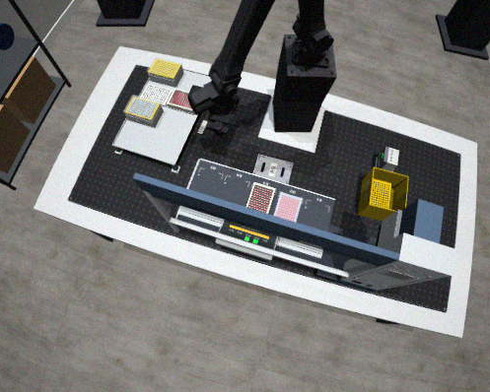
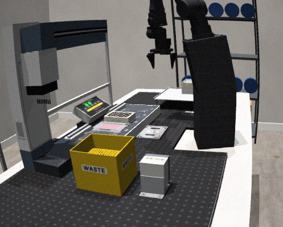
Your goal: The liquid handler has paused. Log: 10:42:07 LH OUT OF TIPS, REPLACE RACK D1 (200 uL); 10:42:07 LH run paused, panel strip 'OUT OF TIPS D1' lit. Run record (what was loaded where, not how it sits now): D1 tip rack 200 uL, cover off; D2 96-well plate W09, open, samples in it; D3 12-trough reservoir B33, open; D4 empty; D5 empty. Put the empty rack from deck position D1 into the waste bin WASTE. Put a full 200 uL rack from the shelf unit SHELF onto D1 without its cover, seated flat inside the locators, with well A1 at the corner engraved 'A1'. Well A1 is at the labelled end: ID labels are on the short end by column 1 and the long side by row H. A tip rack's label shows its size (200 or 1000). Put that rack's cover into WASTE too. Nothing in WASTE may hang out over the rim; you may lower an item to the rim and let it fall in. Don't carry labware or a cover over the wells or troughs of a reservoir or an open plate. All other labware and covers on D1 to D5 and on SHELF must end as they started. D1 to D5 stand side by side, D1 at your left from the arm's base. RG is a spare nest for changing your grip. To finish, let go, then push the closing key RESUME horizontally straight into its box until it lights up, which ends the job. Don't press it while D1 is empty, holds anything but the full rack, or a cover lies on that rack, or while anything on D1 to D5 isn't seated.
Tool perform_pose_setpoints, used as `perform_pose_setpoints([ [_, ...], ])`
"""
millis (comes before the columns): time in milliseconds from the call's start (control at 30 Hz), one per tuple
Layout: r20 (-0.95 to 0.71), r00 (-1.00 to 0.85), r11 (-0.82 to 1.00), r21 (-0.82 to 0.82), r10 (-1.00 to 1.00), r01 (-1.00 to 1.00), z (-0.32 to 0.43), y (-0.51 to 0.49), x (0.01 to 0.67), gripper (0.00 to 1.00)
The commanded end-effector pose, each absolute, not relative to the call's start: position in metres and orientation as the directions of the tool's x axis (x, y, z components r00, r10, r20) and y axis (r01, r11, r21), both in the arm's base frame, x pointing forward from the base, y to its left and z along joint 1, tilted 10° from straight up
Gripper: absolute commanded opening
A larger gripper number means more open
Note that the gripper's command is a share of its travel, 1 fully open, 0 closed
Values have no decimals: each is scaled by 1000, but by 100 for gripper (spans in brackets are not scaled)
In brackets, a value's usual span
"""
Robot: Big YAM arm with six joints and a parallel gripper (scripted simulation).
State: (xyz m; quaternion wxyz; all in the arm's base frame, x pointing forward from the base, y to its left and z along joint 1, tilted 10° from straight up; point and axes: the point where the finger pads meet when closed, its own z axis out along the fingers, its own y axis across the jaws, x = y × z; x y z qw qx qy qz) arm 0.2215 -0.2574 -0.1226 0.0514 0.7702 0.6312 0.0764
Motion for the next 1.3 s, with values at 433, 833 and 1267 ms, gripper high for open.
perform_pose_setpoints([
  [433, 59, 169, -177, 166, 984, 970, -128, -256, 225, 100],
  [833, 59, 169, -177, 166, 984, 970, -128, -256, 225, 100],
  [1267, 61, 228, -235, 171, 972, 957, -129, -316, 213, 100],
])
